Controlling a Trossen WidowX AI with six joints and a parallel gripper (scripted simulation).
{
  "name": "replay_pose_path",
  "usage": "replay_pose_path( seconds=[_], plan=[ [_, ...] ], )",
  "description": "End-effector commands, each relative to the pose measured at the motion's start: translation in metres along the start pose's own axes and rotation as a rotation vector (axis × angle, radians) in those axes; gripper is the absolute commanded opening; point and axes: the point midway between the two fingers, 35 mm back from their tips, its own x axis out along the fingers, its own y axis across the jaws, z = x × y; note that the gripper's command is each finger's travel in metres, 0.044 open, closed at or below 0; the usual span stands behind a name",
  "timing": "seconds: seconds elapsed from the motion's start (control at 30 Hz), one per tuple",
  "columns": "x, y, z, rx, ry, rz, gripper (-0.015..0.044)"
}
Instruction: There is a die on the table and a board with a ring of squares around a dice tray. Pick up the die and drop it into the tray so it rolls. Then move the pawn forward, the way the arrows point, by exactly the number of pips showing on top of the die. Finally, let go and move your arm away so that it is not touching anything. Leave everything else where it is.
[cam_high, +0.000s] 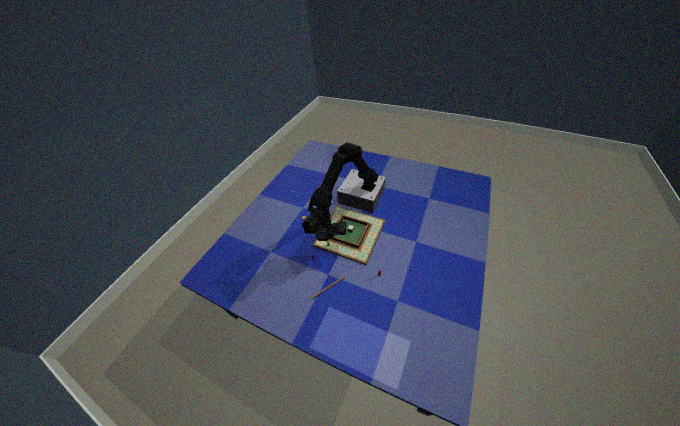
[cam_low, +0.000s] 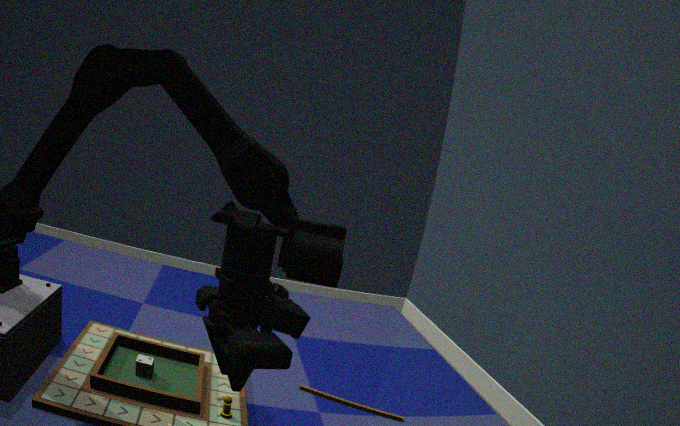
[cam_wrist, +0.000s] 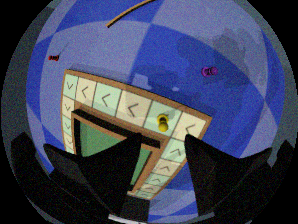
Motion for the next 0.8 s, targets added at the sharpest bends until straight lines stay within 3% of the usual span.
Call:
replay_pose_path(
  seconds=[0.0,0.77],
  plan=[
    [0.007,-0.001,-0.001,-0.008,0.006,-0.002,0.02],
    [0.044,-0.001,-0.002,-0.008,0.006,-0.002,0.02]
  ],
)
